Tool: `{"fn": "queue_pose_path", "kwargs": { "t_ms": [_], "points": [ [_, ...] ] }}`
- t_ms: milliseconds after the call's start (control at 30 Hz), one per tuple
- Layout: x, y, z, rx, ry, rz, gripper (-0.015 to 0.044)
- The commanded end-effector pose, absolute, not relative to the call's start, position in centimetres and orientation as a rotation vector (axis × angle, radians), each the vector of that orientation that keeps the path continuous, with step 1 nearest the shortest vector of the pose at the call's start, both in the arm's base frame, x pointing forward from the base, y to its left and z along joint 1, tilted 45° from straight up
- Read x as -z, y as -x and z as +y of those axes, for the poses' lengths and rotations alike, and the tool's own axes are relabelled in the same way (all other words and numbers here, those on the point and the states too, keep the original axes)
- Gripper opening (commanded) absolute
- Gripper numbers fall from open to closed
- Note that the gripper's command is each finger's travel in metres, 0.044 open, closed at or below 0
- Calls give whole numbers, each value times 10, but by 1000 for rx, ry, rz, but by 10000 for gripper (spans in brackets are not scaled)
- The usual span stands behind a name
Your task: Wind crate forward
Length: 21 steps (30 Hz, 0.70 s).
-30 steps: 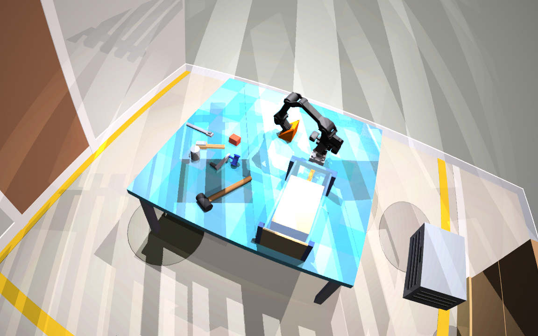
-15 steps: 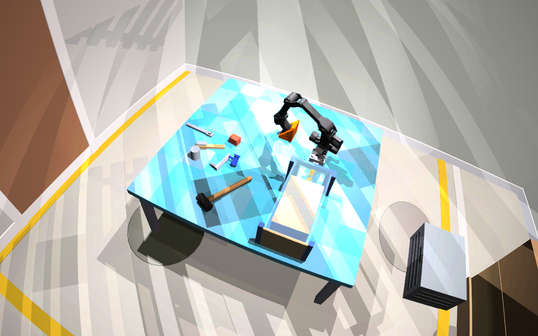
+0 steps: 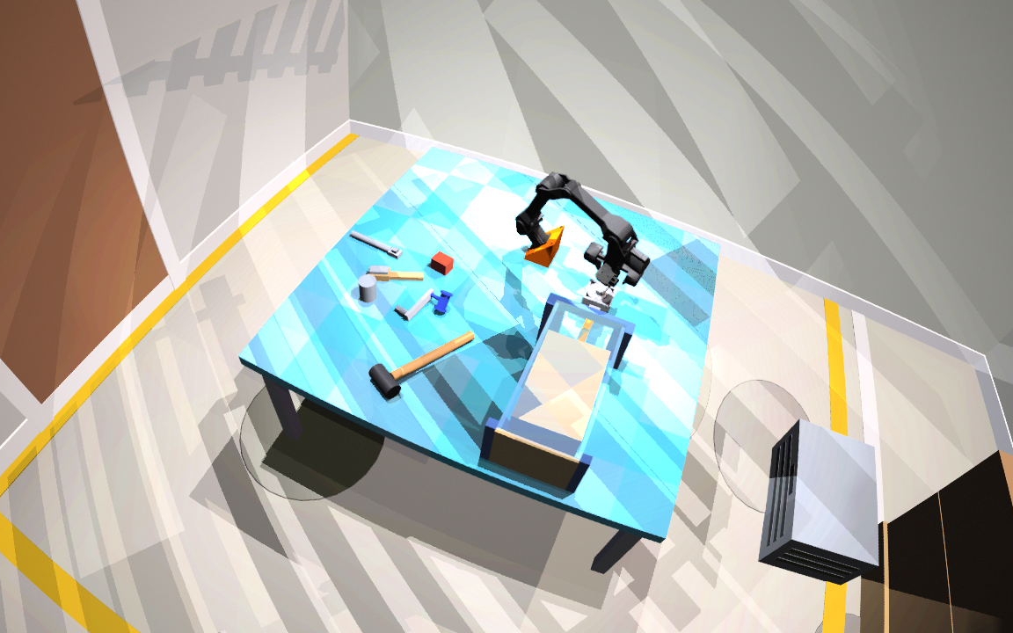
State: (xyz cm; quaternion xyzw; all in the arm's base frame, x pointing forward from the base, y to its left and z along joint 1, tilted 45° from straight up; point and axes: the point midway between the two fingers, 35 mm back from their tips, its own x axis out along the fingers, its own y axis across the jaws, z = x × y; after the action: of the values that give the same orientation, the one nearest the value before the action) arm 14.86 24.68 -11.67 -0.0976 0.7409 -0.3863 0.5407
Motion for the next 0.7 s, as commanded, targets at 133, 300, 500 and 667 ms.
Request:
{"fn": "queue_pose_path", "kwargs": {
  "t_ms": [133, 300, 500, 667],
  "points": [
    [39, -155, 313, 786, 226, 1608, 440],
    [37, -155, 315, 783, 226, 1604, 440],
    [37, -155, 315, 783, 226, 1604, 440],
    [37, -155, 315, 783, 226, 1604, 440]
  ]
}}
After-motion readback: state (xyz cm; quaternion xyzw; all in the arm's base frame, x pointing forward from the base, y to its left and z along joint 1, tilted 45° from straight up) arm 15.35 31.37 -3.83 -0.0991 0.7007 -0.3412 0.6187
